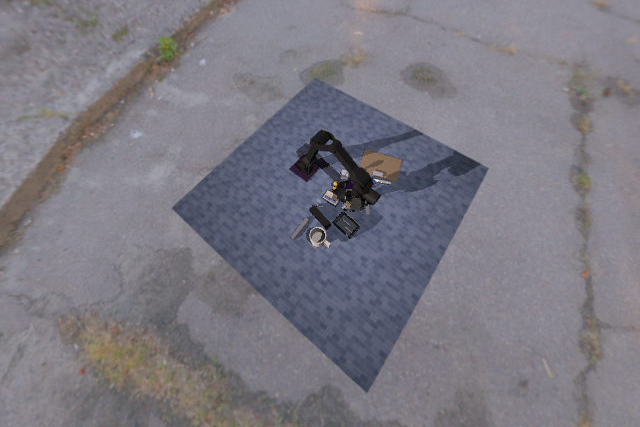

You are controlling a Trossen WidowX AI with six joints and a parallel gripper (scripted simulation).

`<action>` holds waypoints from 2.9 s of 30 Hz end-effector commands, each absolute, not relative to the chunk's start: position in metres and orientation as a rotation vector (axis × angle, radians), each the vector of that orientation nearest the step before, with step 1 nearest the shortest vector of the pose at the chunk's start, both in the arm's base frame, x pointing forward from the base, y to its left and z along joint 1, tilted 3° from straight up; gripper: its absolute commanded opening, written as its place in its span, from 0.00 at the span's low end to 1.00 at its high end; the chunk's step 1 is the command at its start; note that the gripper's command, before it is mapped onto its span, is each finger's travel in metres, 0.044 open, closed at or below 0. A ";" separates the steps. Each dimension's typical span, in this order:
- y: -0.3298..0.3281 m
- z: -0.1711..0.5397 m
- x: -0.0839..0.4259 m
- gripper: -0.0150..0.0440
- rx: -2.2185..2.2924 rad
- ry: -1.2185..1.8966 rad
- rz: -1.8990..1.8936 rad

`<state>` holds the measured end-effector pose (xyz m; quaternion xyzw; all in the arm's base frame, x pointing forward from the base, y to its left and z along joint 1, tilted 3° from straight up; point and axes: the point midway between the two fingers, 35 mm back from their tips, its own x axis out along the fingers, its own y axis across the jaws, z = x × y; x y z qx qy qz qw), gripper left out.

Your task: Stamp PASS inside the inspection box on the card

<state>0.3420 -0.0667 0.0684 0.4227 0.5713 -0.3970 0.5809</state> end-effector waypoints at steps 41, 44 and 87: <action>-0.066 0.062 0.342 0.25 0.994 1.337 -0.927; -0.066 0.062 0.342 0.25 0.994 1.337 -0.927; -0.066 0.060 0.342 0.25 0.994 1.337 -0.927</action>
